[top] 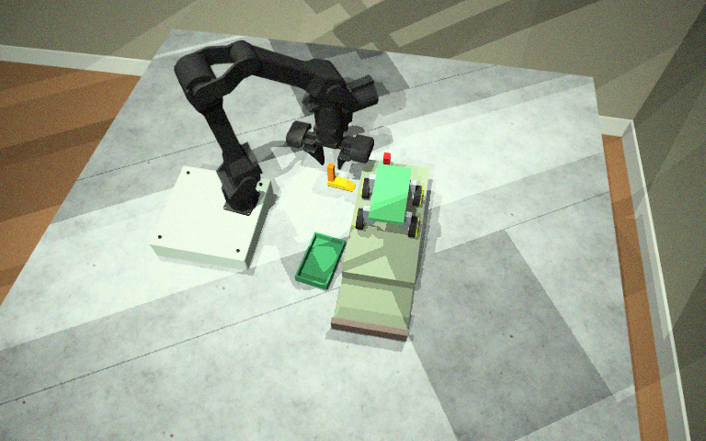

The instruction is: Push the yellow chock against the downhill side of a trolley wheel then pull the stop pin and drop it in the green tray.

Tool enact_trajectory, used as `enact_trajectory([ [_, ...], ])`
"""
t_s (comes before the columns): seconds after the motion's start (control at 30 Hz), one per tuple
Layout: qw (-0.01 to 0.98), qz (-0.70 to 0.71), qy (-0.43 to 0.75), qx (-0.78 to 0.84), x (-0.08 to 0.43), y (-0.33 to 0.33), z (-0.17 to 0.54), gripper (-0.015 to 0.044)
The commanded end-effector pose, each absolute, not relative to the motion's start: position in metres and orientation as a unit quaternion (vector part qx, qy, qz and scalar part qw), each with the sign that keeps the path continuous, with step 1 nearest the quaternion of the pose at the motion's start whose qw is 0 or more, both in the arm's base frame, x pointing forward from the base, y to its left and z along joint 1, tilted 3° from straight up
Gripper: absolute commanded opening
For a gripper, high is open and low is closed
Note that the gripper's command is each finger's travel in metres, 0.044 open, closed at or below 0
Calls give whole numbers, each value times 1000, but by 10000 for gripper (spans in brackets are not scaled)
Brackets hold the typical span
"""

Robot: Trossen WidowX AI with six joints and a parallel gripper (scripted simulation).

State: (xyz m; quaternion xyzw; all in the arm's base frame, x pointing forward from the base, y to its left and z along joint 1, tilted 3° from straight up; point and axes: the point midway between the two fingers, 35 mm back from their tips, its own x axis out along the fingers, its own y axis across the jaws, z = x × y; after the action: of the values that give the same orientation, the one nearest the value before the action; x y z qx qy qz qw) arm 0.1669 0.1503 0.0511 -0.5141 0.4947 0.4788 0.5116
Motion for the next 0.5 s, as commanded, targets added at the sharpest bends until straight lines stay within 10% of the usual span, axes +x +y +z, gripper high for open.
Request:
enact_trajectory([
  [0.0, 509, 481, 495, -514, 166, 150, 44, 190],
  [0.47, 509, 481, 495, -514, 167, 150, 29, 190],
])
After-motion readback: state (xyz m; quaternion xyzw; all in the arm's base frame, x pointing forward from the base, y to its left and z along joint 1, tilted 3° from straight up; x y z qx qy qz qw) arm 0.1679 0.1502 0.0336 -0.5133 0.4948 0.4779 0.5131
